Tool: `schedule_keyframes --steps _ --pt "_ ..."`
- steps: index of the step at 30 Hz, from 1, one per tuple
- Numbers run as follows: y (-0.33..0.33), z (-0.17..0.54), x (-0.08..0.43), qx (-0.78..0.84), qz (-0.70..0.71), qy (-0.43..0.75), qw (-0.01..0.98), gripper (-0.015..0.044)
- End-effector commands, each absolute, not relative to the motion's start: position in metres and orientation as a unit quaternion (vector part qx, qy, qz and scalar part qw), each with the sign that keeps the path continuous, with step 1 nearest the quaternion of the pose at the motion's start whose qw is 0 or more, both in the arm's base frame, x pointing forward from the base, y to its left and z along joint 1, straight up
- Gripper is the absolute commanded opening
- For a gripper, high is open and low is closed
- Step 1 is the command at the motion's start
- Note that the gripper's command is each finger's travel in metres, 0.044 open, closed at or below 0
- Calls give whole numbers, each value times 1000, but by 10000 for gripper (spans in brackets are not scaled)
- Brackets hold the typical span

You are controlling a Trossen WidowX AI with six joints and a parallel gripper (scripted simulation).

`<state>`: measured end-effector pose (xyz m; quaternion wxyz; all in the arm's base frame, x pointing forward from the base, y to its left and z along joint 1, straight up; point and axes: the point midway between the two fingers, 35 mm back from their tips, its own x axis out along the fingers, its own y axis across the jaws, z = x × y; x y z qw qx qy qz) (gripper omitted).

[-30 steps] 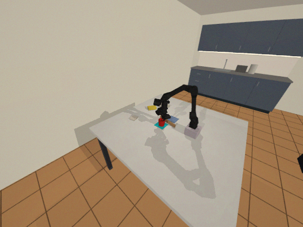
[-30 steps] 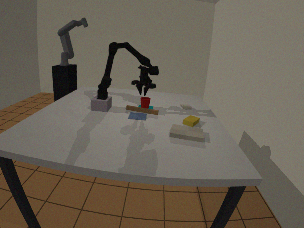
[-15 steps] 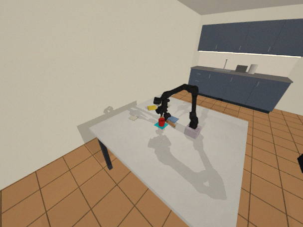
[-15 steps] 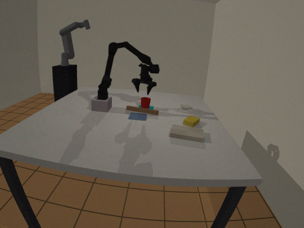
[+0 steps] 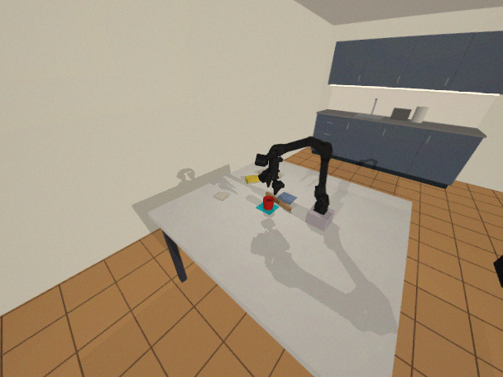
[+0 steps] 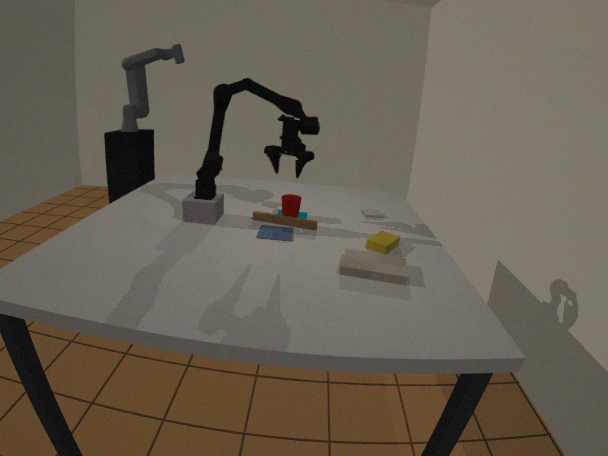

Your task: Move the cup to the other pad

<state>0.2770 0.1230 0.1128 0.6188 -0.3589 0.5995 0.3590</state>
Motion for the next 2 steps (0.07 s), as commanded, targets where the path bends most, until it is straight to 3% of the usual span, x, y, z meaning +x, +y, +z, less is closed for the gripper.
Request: schedule_keyframes --steps 1,2 --pt "123 112 277 -359 359 600 619 440" --pt "123 112 277 -359 359 600 619 440"
